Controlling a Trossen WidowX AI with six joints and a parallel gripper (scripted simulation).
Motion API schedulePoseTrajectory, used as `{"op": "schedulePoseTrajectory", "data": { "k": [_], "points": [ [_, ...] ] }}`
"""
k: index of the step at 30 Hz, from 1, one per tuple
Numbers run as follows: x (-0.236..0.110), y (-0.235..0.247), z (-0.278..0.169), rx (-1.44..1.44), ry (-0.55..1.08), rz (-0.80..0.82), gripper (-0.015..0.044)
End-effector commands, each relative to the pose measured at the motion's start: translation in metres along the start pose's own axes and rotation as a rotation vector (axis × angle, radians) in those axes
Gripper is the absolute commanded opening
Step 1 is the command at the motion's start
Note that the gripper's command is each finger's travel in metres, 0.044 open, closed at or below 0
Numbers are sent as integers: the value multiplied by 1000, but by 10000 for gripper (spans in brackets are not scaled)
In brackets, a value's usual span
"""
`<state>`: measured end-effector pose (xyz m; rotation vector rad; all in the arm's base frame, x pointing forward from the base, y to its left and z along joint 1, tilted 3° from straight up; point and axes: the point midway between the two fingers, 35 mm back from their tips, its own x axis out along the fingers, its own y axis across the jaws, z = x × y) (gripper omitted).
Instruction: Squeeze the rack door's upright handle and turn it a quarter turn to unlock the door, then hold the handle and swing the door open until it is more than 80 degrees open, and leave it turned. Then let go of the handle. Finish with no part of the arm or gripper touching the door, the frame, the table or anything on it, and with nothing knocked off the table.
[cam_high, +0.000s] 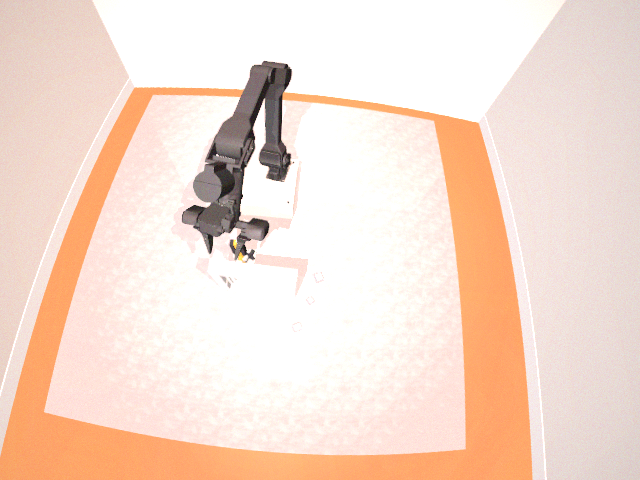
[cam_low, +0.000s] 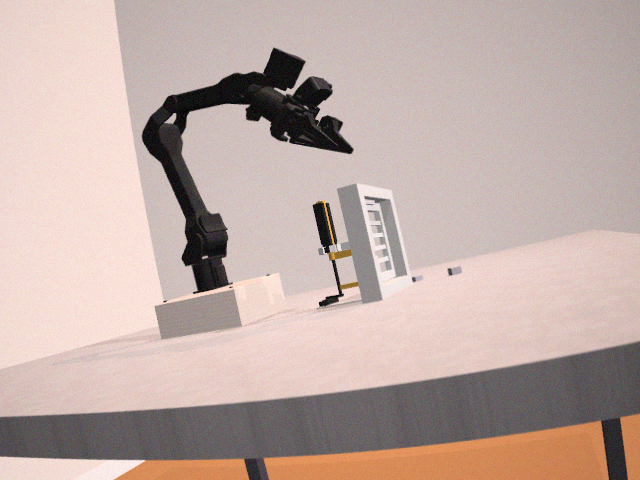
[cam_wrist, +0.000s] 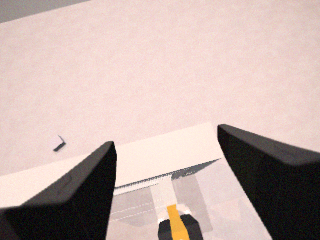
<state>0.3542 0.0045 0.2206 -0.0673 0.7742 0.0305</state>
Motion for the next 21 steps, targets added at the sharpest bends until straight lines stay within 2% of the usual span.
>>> {"op": "schedulePoseTrajectory", "data": {
  "k": [1, 21],
  "points": [
    [8, -1, -11, -20, 134, 0, 294],
    [4, -2, -60, -101, 723, 38, 294]
  ]
}}
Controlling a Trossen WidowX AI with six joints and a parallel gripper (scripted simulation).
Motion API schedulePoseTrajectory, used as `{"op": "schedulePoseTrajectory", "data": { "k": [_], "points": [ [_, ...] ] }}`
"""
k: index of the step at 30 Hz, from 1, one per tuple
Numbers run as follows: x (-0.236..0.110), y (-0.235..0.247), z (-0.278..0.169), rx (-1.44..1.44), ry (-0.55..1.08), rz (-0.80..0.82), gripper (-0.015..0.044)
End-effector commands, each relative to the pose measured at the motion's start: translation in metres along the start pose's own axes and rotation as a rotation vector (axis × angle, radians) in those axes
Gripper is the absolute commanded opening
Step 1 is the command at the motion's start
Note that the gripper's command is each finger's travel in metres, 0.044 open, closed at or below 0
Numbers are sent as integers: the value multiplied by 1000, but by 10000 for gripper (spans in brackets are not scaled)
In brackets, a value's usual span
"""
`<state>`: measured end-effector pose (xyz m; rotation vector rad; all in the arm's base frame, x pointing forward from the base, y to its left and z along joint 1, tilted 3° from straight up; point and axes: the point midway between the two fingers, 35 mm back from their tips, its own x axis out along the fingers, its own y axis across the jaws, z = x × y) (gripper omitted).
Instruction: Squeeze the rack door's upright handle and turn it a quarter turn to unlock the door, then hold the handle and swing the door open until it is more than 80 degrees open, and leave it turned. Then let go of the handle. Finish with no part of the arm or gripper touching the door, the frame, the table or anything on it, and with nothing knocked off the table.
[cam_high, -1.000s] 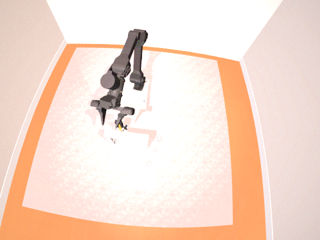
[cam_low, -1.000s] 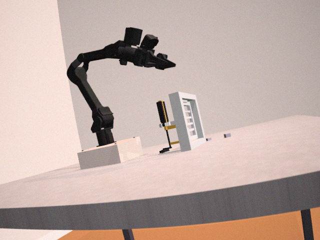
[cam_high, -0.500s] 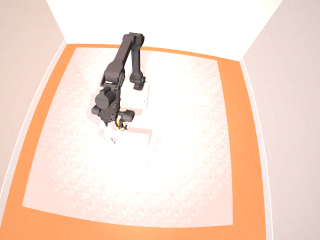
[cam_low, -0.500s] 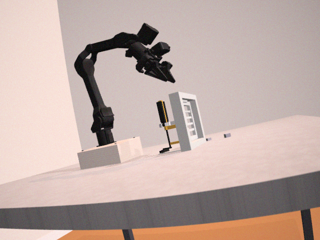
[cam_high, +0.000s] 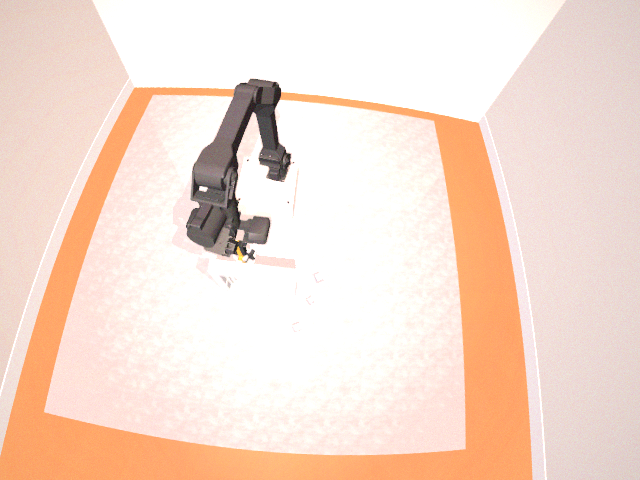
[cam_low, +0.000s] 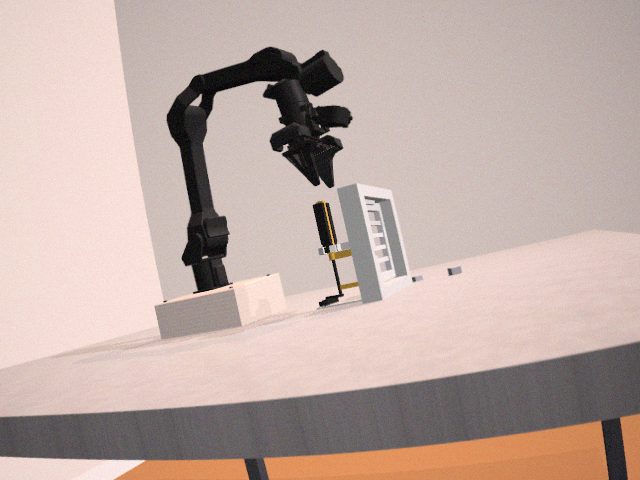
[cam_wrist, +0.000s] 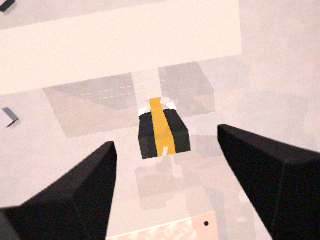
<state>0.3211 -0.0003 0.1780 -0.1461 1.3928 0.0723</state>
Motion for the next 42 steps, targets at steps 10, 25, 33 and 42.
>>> {"op": "schedulePoseTrajectory", "data": {
  "k": [10, 25, 33, 42],
  "points": [
    [4, 0, -11, -26, 147, 10, 294],
    [29, 0, -12, -26, 147, 10, 294],
    [42, 0, -14, -26, 147, 10, 294],
    [56, 0, -17, -26, 147, 10, 294]
  ]
}}
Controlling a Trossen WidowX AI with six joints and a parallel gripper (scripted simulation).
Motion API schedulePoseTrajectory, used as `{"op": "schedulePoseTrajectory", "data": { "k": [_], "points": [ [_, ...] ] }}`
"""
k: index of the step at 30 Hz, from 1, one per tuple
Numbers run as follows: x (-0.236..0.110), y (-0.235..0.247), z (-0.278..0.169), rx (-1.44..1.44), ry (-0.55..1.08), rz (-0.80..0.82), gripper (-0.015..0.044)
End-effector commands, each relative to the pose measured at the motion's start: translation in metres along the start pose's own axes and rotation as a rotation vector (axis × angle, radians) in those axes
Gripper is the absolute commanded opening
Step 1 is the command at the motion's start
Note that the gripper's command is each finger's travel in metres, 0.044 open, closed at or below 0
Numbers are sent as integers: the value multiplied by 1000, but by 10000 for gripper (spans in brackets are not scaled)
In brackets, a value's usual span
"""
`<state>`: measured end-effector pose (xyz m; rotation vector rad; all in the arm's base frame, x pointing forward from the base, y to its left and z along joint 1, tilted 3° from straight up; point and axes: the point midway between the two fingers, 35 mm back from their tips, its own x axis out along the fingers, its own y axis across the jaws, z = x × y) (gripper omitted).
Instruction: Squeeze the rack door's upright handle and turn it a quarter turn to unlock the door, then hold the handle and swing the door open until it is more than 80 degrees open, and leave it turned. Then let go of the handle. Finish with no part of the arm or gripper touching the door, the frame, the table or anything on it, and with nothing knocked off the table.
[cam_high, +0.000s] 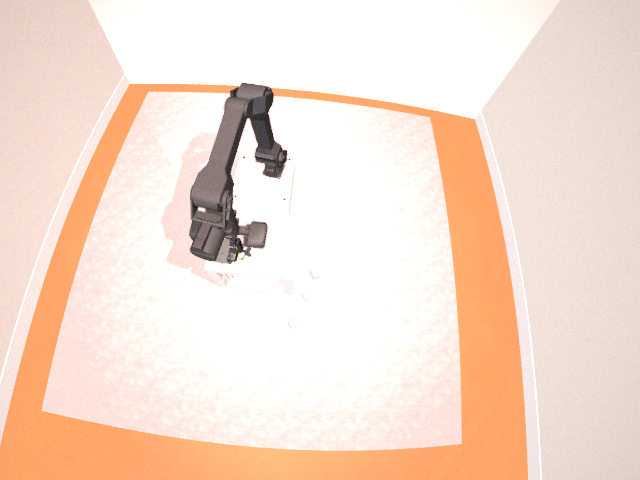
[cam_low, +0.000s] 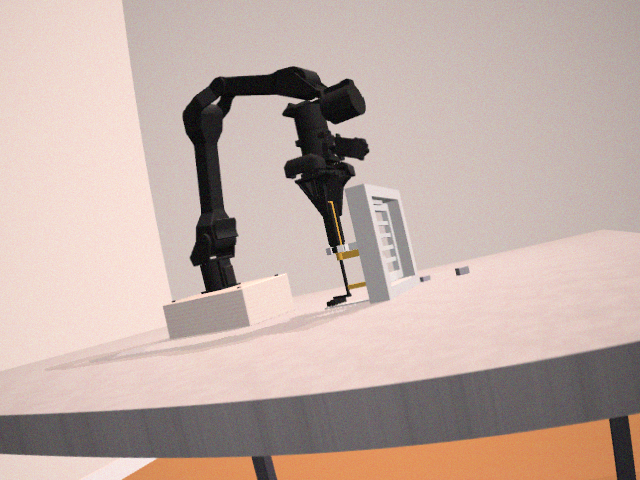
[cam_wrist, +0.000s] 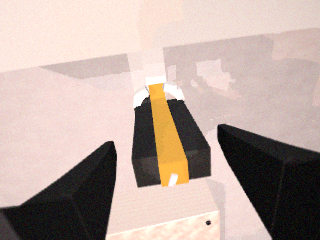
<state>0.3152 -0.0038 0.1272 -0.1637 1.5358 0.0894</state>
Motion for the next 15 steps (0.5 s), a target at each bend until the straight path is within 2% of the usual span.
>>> {"op": "schedulePoseTrajectory", "data": {
  "k": [1, 11, 15],
  "points": [
    [9, 0, -1, -4, 5, -3, 294],
    [22, 0, -3, -4, 5, -3, 294],
    [22, 0, -3, -4, 5, -3, 189]
  ]
}}
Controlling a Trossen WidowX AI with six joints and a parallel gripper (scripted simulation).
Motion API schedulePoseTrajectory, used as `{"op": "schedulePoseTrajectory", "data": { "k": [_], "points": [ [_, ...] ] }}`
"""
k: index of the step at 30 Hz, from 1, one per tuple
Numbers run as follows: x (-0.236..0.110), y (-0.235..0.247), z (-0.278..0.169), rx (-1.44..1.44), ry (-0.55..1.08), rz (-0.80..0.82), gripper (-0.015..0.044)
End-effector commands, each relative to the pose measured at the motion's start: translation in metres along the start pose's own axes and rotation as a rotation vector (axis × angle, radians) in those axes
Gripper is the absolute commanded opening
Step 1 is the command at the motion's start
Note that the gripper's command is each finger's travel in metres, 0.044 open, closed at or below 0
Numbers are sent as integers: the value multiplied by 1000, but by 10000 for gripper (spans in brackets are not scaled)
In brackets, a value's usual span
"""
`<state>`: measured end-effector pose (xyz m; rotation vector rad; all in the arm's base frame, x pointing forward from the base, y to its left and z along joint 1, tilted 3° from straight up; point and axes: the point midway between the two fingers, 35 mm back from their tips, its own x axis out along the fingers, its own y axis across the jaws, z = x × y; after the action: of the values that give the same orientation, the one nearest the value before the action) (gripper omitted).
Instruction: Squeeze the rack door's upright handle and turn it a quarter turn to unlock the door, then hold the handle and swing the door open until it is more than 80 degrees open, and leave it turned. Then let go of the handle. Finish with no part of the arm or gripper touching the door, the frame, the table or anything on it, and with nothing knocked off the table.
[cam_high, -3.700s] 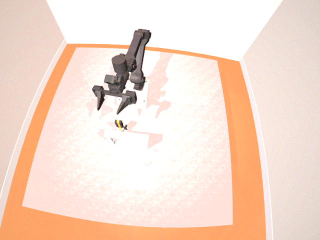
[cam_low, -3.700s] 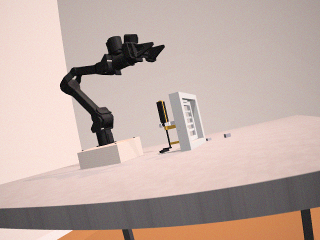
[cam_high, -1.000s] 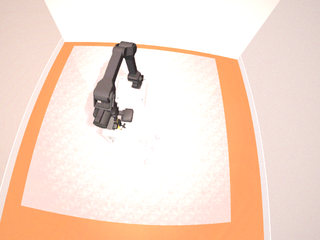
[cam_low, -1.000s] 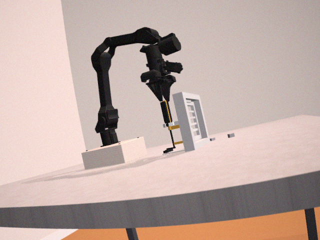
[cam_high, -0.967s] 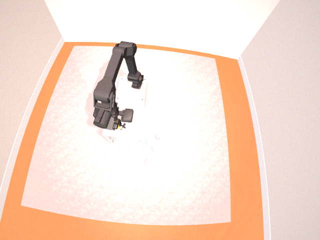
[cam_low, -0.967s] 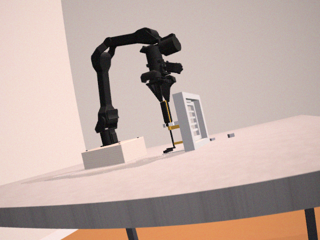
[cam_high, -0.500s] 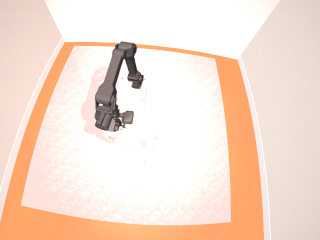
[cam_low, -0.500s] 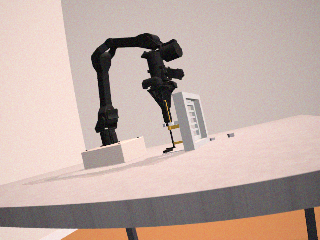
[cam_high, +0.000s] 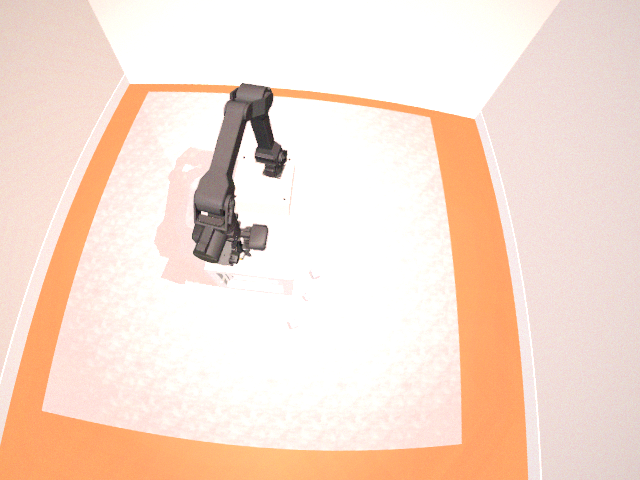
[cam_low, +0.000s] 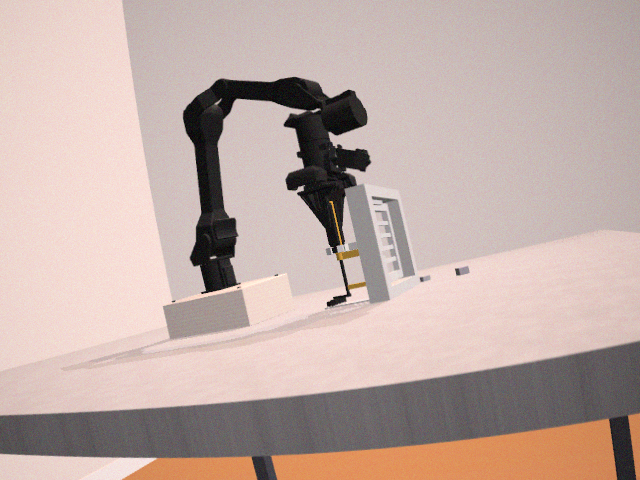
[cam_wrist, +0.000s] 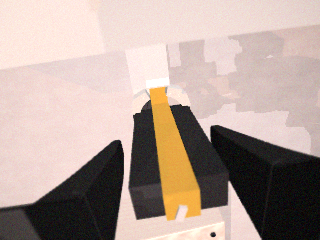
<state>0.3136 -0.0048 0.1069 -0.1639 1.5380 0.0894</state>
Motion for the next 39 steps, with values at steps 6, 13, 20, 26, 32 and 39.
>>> {"op": "schedulePoseTrajectory", "data": {
  "k": [6, 13, 20, 26, 32, 39],
  "points": [
    [2, 0, -1, -4, 3, -3, 71],
    [2, 0, -1, -4, 3, -3, 24],
    [2, 0, -1, 118, 2, -3, 22],
    [2, 0, -1, 414, 2, -4, 22],
    [2, 0, -1, 710, 1, -4, 22],
    [2, 0, -1, 1055, 1, -4, 22]
  ]
}}
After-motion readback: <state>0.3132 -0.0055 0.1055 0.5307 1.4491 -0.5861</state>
